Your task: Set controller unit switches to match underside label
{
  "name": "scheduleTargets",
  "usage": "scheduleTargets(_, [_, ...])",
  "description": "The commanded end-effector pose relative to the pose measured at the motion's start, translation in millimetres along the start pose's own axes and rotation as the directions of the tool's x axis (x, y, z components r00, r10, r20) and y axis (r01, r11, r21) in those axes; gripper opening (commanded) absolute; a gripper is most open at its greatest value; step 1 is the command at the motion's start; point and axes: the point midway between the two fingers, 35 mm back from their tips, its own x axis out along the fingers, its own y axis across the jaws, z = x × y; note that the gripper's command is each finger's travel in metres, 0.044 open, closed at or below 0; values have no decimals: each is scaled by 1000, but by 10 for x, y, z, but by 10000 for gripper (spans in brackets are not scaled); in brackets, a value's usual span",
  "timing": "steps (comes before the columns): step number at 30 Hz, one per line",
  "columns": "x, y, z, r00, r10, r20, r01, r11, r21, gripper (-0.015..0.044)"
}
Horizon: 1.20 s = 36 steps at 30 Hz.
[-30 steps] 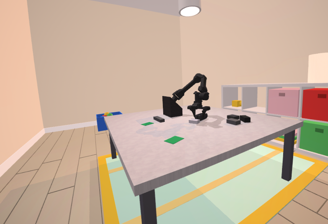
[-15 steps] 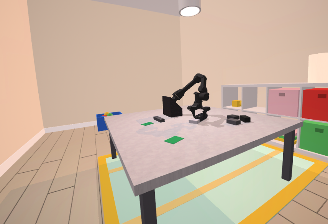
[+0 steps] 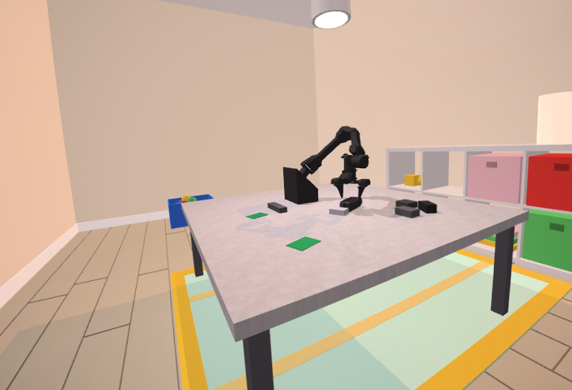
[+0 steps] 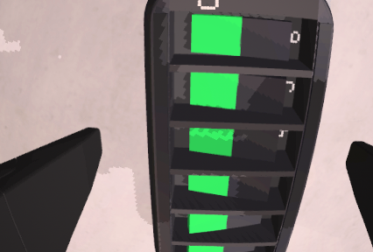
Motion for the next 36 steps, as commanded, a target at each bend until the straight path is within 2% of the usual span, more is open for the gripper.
scheduleTargets(1, [-132, -20, -205, 1000, 1, 1, -1, 1000, 2, 440])
scheduleTargets(20, [-132, -20, -205, 1000, 1, 1, -1, 1000, 2, 440])
scheduleTargets(22, [-214, -14, -198, 1000, 1, 2, -1, 1000, 1, 440])
scheduleTargets(26, [-614, -8, -191, 1000, 3, 3, -3, 1000, -5, 440])
scheduleTargets(32, [-635, -7, -191, 1000, 3, 4, -3, 1000, -6, 440])
scheduleTargets(36, [-635, -7, -191, 1000, 3, 4, -3, 1000, -6, 335])
